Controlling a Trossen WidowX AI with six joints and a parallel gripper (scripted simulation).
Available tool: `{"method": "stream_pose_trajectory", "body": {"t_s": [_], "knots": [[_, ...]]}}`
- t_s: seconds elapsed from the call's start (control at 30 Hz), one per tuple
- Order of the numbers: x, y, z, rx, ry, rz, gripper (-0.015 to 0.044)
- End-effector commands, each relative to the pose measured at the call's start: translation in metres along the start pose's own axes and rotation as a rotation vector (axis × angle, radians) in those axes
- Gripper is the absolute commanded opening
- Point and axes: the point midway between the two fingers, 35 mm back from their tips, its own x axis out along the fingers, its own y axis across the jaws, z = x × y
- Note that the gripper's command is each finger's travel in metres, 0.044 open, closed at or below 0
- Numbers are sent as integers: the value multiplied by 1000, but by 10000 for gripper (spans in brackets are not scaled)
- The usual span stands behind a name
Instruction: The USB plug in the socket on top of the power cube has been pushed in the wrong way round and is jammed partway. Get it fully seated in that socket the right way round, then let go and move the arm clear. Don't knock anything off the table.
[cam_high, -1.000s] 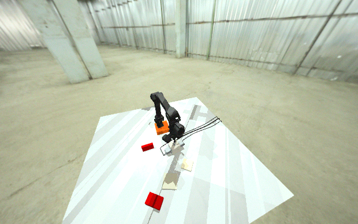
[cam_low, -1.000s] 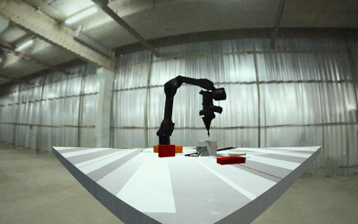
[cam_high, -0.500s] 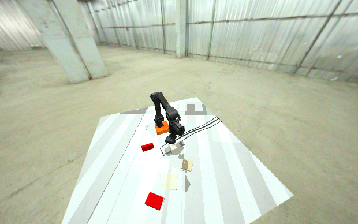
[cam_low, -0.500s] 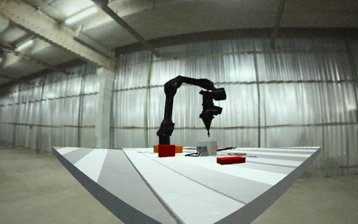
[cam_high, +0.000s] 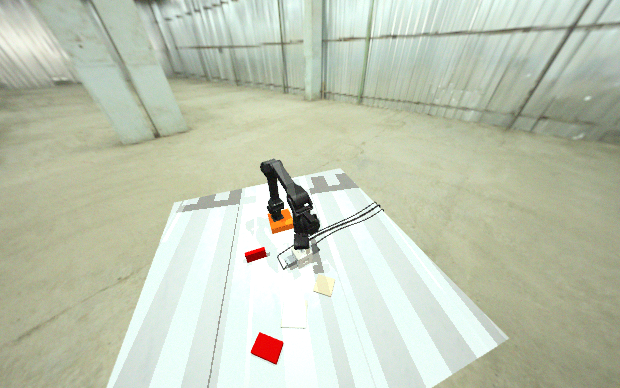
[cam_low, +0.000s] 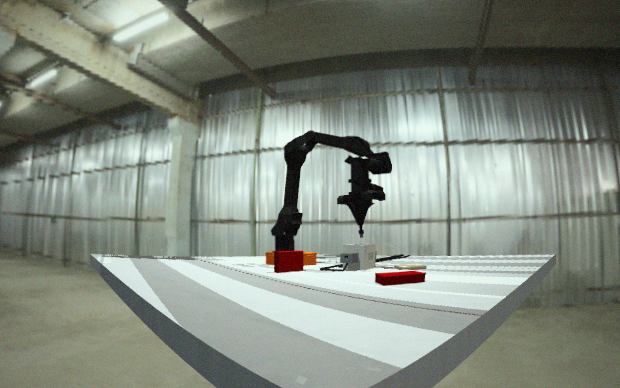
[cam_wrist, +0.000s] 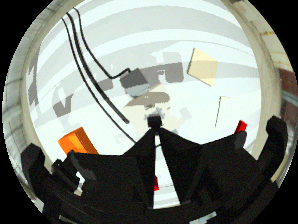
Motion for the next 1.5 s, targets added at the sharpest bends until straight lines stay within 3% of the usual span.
{"method": "stream_pose_trajectory", "body": {"t_s": [0.0,0.37,1.47], "knots": [[0,0,0,-125,0,0,0],[0,0,0,-397,0,0,0],[2,-1,-1,-403,4,-2,0]]}}
